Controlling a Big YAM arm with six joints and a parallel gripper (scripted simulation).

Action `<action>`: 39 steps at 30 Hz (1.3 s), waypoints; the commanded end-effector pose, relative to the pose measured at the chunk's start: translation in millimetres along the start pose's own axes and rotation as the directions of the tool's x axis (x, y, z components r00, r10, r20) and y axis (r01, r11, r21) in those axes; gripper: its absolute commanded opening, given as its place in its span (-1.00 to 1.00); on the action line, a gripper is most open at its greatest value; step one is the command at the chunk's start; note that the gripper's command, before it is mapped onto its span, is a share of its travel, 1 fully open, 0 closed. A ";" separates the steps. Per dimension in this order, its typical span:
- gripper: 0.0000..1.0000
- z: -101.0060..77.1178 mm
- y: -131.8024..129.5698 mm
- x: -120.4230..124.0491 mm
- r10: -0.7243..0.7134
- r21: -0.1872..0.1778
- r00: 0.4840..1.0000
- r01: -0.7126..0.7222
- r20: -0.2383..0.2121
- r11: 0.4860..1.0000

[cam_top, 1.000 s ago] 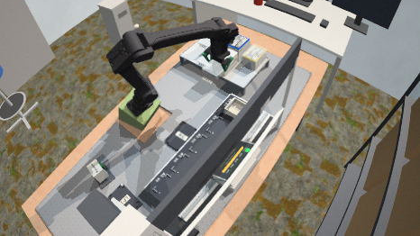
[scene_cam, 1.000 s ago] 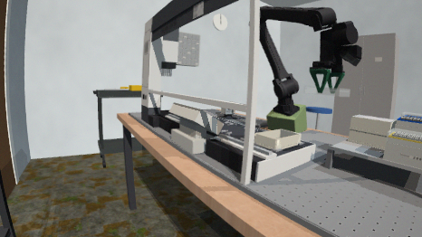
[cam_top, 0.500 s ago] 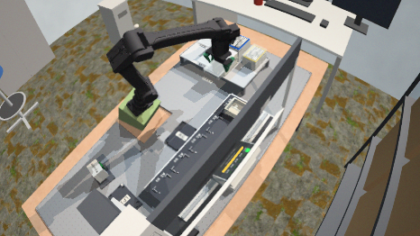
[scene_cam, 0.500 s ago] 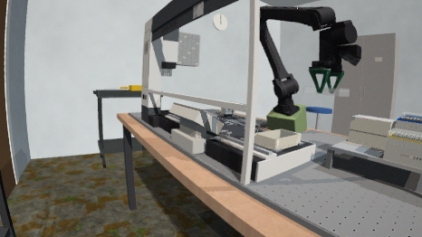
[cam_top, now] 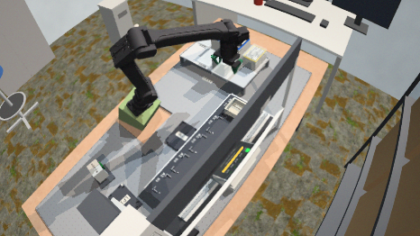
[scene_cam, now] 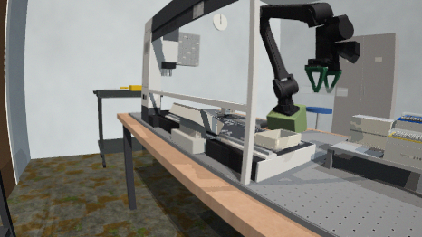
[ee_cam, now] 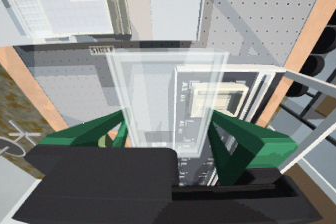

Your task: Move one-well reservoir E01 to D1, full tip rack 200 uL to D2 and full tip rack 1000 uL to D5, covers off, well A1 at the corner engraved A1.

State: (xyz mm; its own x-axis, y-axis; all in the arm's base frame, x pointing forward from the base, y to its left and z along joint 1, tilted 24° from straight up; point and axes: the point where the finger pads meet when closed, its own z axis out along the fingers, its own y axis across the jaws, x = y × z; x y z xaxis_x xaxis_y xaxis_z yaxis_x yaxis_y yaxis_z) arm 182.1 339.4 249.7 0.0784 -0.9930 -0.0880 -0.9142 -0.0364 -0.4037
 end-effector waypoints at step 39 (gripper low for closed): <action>-1.00 -17.1 -4.2 -148.3 0.008 0.012 0.999 -0.009 0.042 1.000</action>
State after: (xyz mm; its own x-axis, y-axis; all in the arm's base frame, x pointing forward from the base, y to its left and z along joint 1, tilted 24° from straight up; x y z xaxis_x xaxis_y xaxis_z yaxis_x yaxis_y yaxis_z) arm 169.1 476.5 258.6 0.0851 -0.9932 -0.0796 -0.9146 -0.0462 -0.4017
